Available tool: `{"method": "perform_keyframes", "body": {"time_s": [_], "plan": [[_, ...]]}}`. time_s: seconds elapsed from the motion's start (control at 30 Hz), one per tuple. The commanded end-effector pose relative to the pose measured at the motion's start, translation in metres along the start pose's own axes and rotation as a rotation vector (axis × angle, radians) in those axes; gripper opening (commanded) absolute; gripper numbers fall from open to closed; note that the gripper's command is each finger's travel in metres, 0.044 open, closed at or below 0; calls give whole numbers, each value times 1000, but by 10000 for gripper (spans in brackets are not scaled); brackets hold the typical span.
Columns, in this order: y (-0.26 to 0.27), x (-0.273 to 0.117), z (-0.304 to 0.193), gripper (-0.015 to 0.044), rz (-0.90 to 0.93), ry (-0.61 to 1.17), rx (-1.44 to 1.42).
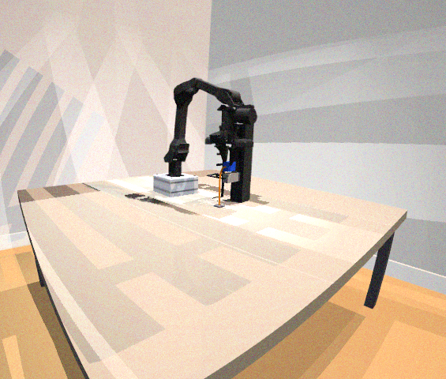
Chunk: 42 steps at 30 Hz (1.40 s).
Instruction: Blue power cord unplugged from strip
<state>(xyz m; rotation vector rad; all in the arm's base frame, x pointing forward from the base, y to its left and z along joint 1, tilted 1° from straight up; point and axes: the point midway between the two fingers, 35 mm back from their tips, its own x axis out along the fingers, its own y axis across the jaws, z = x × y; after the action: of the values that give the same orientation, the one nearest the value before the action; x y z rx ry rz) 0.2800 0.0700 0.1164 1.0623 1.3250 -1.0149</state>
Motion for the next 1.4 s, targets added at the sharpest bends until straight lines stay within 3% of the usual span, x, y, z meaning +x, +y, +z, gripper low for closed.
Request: {"method": "perform_keyframes", "body": {"time_s": [0.0, 0.8, 1.23, 1.37], "plan": [[1, -1, 13, 0, 0, -20, 6], [-2, -2, 52, 0, 0, -24, 8], [-2, -1, 42, 341, 0, -24, 9], [-1, -6, 62, 440, 0, -26, 9]]}}
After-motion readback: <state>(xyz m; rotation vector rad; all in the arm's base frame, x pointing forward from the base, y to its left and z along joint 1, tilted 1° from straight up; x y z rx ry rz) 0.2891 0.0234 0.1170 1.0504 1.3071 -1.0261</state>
